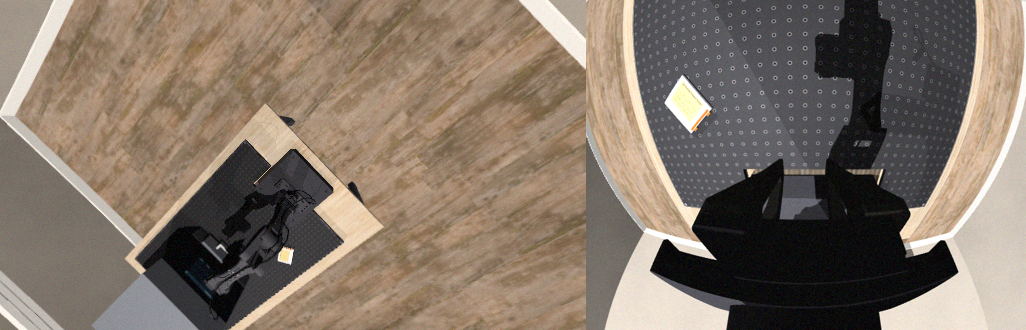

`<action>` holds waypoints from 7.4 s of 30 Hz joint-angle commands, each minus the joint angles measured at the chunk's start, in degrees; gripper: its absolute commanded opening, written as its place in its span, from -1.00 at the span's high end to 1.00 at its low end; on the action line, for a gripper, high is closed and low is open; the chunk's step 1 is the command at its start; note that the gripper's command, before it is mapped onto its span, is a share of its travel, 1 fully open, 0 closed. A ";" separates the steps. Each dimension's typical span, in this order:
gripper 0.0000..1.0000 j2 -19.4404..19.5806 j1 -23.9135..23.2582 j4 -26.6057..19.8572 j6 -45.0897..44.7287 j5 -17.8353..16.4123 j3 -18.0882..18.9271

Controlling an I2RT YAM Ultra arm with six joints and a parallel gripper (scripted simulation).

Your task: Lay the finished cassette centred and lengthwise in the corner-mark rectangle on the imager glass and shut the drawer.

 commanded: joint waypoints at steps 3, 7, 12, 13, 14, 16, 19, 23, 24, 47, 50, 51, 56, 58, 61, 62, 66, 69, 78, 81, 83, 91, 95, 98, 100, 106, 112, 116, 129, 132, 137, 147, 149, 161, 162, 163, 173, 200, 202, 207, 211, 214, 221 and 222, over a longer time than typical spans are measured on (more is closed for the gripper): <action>0.30 0.42 -0.66 -2.10 -0.85 -0.30 1.54; 0.30 1.31 1.05 1.55 -3.30 1.71 -0.94; 0.30 2.85 2.79 7.26 -9.55 4.77 -1.75; 0.30 3.15 3.10 8.49 -10.88 5.36 -1.96; 0.30 3.44 3.38 9.74 -12.25 5.93 -2.19; 0.30 3.48 3.65 11.01 -13.62 6.51 -2.39; 0.30 2.30 3.36 14.02 -16.69 7.65 -3.07; 0.30 5.20 4.74 19.70 -22.85 9.22 -4.72; 0.30 5.46 4.87 21.18 -24.43 9.61 -5.11; 0.30 13.44 2.88 57.49 -62.61 9.22 -13.67; 0.30 14.66 2.49 61.04 -66.48 8.39 -14.14; 0.30 14.66 2.49 61.04 -66.48 8.39 -14.14; 0.30 18.22 1.11 70.49 -76.45 5.10 -15.19; 0.30 18.02 0.61 73.46 -80.18 3.71 -16.77; 0.30 15.43 -0.18 78.08 -85.87 1.58 -19.44; 0.30 15.27 -0.49 79.49 -87.76 0.73 -20.27; 0.30 16.76 -1.16 81.68 -89.41 -1.12 -21.32; 0.30 16.85 -1.05 82.16 -89.60 -1.51 -20.64; 0.30 16.58 -0.80 81.70 -89.22 -1.26 -20.34; 0.30 18.42 -0.94 82.56 -89.64 -1.74 -18.74; 0.30 19.00 -0.86 82.49 -89.45 -1.73 -18.42; 0.30 20.69 -0.61 83.86 -89.26 -1.70 -17.44; 0.30 21.94 -0.45 83.85 -89.16 -1.67 -16.67; 0.30 22.82 -0.33 84.36 -89.09 -1.65 -16.12; 0.30 23.39 -0.25 84.65 -89.05 -1.64 -15.75; 0.30 24.53 -0.09 85.29 -88.96 -1.56 -15.01; 0.30 26.34 -0.26 85.48 -88.83 -1.41 -13.76; 0.30 27.51 -0.17 85.85 -88.74 -1.32 -12.93; 0.30 30.72 -0.05 86.52 -88.53 -1.09 -10.53; 0.30 31.59 -0.11 86.75 -88.52 -1.02 -9.84; 0.30 32.50 0.00 86.41 -88.50 -0.96 -9.10; 0.30 31.59 0.02 86.69 -88.49 -0.96 -8.76; 0.30 31.59 0.02 86.69 -88.49 -0.96 -8.76; 0.30 31.59 0.02 86.69 -88.49 -0.96 -8.76; 0.30 31.59 0.02 86.69 -88.49 -0.96 -8.76; 0.30 31.59 0.02 86.69 -88.49 -0.96 -8.76; 0.30 31.59 0.02 86.69 -88.49 -0.96 -8.76; 1.00 31.76 0.04 85.97 -88.50 -0.93 -9.78; 1.00 31.76 0.04 85.97 -88.50 -0.93 -9.78; 1.00 31.76 0.04 85.97 -88.50 -0.93 -9.78; 1.00 31.76 0.04 85.97 -88.50 -0.93 -9.78; 1.00 31.76 0.04 85.97 -88.50 -0.93 -9.78; 1.00 31.76 0.04 85.97 -88.50 -0.93 -9.78; 1.00 31.76 0.04 85.97 -88.50 -0.93 -9.78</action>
